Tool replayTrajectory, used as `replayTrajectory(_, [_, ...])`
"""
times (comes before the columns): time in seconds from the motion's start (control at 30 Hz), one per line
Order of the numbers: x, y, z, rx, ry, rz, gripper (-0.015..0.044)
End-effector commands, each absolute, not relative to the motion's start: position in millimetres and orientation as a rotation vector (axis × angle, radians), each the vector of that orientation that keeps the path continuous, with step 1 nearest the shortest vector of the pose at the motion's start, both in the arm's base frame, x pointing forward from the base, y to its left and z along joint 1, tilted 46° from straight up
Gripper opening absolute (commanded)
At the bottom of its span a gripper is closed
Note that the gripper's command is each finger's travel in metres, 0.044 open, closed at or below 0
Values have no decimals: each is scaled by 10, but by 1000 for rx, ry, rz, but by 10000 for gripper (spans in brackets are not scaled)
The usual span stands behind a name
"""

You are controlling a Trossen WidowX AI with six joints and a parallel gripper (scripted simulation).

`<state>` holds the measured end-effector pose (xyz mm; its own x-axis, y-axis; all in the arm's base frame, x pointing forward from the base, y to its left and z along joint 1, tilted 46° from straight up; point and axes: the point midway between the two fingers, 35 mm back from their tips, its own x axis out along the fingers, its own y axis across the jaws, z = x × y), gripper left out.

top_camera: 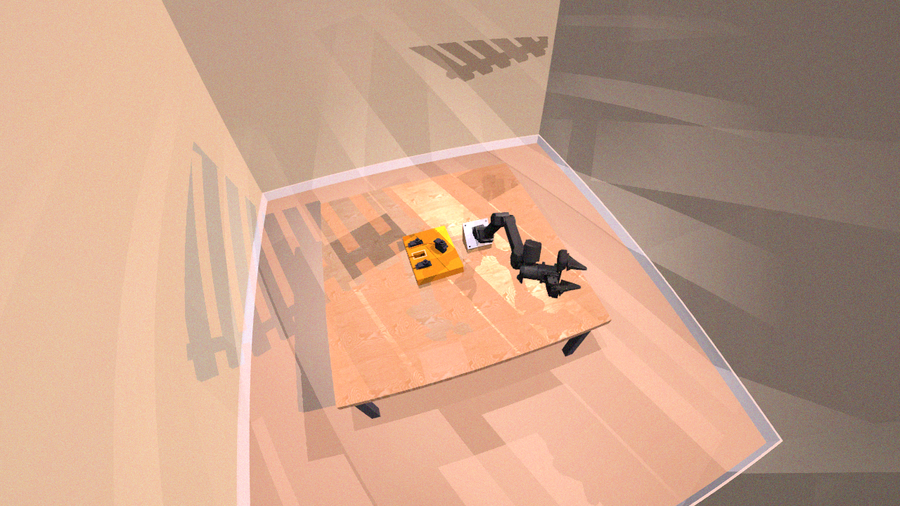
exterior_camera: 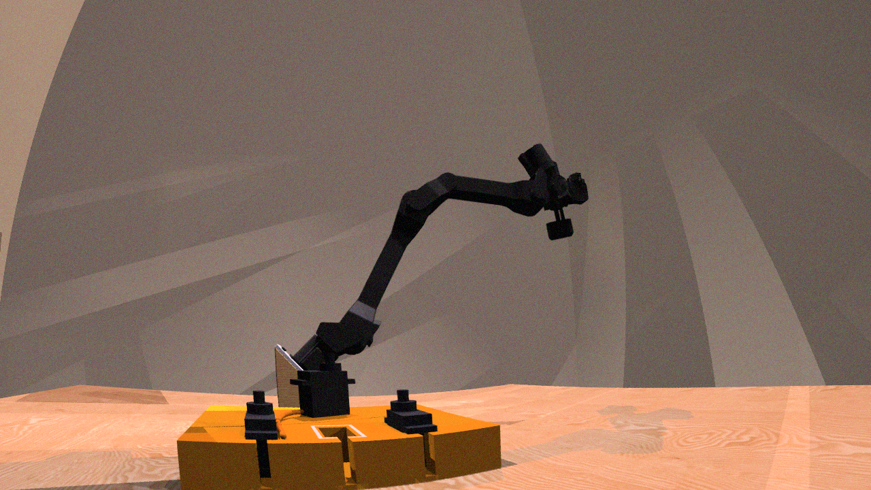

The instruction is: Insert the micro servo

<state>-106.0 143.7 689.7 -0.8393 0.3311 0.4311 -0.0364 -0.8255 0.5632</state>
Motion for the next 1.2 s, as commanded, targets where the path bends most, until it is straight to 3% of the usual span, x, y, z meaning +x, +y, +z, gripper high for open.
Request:
replayTrajectory(0.0, [-925,1685,6832,820,832,2626,440])
replayTrajectory(0.6, [-249,2369,6602,950,778,2296,440])
replayTrajectory(1.17, [1241,3047,5758,985,760,1741,440])
